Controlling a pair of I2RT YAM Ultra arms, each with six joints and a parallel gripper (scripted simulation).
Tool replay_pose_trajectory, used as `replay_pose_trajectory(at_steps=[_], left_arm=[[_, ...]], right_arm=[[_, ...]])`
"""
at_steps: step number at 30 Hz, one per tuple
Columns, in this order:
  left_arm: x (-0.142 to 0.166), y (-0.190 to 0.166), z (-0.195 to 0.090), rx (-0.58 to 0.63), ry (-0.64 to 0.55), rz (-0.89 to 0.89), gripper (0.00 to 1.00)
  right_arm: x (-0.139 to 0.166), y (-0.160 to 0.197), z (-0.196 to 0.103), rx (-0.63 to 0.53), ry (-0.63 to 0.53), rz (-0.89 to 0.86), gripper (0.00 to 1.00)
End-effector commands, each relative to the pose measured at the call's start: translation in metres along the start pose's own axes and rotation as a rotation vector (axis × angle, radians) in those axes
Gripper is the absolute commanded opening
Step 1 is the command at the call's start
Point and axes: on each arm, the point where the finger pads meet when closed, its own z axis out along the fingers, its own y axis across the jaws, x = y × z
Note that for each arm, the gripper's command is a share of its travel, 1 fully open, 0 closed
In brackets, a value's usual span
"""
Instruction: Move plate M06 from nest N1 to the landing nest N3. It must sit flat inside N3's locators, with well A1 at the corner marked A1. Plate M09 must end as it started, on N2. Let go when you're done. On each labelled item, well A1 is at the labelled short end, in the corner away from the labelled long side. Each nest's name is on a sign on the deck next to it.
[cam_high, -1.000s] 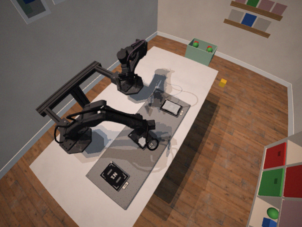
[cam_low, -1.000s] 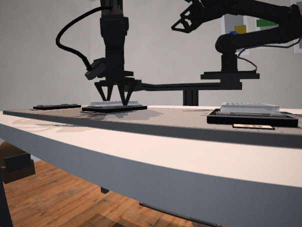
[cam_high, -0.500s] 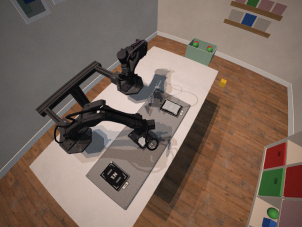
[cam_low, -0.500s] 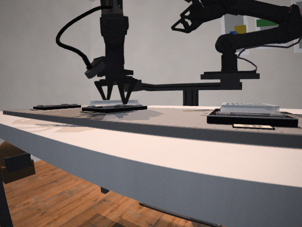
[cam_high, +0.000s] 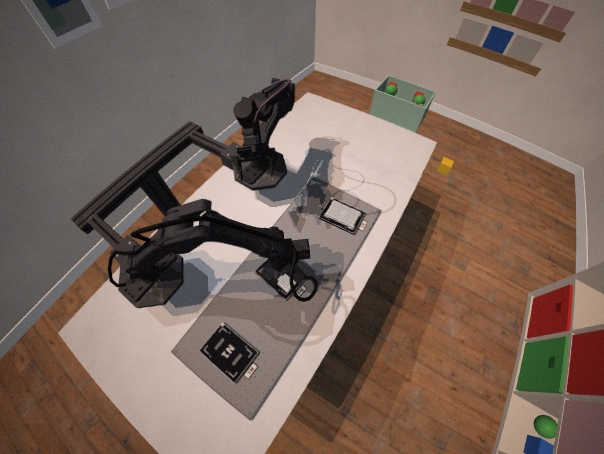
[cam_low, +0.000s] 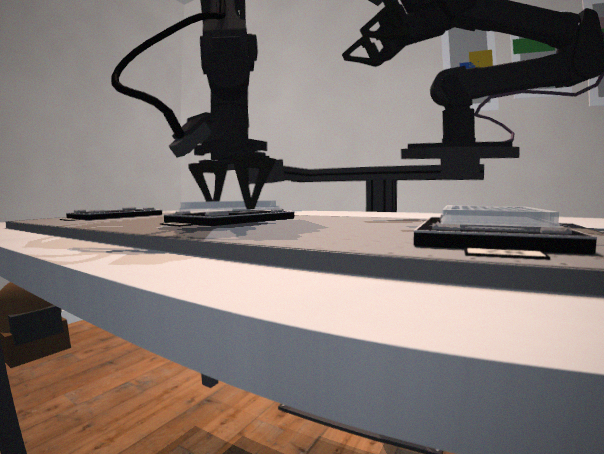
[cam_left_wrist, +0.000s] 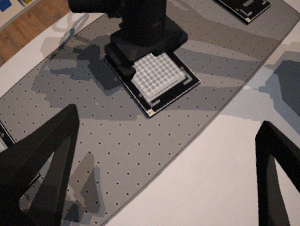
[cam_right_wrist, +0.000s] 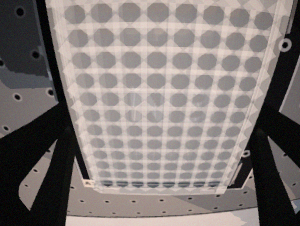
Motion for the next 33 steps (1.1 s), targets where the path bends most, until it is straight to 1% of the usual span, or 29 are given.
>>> replay_pose_trajectory(at_steps=[1, 2, 7, 12, 23, 28, 33], left_arm=[[-0.011, 0.004, -0.008, -0.003, -0.033, -0.020, 1.00], [-0.011, 0.004, -0.008, -0.003, -0.033, -0.020, 1.00], [-0.011, 0.004, -0.008, -0.003, -0.033, -0.020, 1.00], [-0.011, 0.004, -0.008, -0.003, -0.033, -0.020, 1.00], [-0.011, 0.004, -0.008, -0.003, -0.033, -0.020, 1.00], [-0.011, 0.004, -0.008, -0.003, -0.033, -0.020, 1.00], [-0.011, 0.004, -0.008, -0.003, -0.033, -0.020, 1.00]], right_arm=[[0.002, -0.007, 0.014, 0.008, 0.010, -0.002, 0.82], [0.006, -0.010, 0.015, 0.023, 0.024, -0.002, 0.82], [0.003, -0.008, 0.014, 0.018, 0.020, 0.000, 0.82], [-0.002, 0.003, -0.004, 0.028, 0.027, 0.006, 0.82], [-0.002, 0.003, -0.004, 0.028, 0.026, 0.004, 0.82], [-0.004, 0.006, -0.019, 0.014, 0.014, 0.004, 0.82], [-0.003, 0.007, -0.025, 0.014, 0.014, 0.001, 0.82]])
